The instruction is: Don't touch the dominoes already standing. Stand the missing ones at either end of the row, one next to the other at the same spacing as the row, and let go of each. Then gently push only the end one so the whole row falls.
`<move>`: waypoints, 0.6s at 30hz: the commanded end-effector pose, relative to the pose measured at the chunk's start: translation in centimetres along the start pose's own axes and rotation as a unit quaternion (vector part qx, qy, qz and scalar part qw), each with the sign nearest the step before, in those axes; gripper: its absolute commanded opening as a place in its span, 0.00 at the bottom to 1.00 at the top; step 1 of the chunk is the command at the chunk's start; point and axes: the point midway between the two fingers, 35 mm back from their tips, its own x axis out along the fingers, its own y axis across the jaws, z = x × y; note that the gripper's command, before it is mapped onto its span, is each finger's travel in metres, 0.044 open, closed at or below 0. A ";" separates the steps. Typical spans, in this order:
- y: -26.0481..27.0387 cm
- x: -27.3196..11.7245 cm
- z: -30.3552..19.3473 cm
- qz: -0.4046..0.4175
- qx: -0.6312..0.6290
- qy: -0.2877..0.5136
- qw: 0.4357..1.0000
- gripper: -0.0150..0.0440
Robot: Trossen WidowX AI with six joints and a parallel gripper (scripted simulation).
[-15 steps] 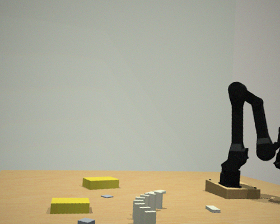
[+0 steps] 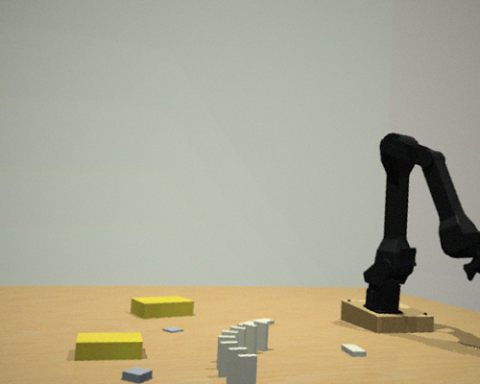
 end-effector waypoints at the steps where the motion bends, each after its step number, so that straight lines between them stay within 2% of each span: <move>1: -2.1 -1.9 7.3 -0.090 -0.085 -0.090 0.988 1.00; 9: -5.7 -8.5 15.7 -0.256 -0.184 -0.149 0.937 1.00; 18: -9.8 -19.3 20.0 -0.433 -0.247 -0.098 0.861 1.00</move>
